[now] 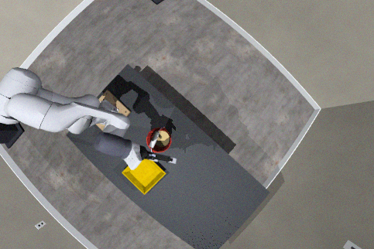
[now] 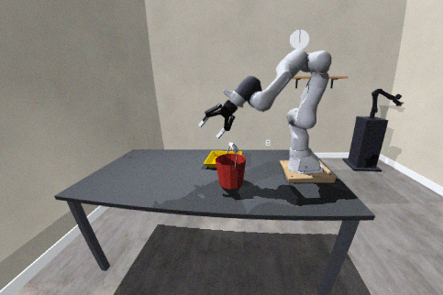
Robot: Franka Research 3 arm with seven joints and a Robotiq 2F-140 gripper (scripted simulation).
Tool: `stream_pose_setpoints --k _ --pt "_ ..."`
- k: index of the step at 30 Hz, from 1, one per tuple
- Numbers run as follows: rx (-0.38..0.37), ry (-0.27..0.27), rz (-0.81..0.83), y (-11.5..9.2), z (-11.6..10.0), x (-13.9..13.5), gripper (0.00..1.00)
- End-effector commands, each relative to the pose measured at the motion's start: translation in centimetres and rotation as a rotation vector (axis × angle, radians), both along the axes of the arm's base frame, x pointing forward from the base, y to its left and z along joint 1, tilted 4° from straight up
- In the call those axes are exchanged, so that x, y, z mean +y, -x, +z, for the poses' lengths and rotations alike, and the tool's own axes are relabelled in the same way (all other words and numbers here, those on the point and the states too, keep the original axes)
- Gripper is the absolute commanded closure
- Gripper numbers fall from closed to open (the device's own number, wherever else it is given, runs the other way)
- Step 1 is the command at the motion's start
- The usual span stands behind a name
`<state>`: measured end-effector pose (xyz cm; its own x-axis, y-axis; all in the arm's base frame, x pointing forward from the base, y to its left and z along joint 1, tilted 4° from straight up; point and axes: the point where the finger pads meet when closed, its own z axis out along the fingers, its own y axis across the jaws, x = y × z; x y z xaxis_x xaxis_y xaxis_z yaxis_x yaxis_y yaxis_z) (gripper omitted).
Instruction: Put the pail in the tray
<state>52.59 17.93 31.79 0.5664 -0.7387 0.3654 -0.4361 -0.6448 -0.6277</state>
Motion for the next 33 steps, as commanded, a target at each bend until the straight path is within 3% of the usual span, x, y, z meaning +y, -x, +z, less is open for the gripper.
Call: stream_pose_setpoints --k 1,19,22,24,27,28,33 --pt "0.0 0.0 0.0 0.0 0.0 0.0 0.0" --pt "0.006 0.0 -0.003 0.1 0.0 0.0 0.0" --pt "0.073 0.006 -0.034 1.2 -0.2 0.2 0.0" --pt "0.166 0.015 -0.08 2.9 -0.5 0.4 0.0" --pt "0.166 0.015 -0.08 2.9 -0.5 0.4 0.0" --pt "0.206 0.019 -0.1 3.7 -0.6 0.5 0.0" --pt "0.262 0.025 -0.128 4.7 -0.7 0.6 0.0"
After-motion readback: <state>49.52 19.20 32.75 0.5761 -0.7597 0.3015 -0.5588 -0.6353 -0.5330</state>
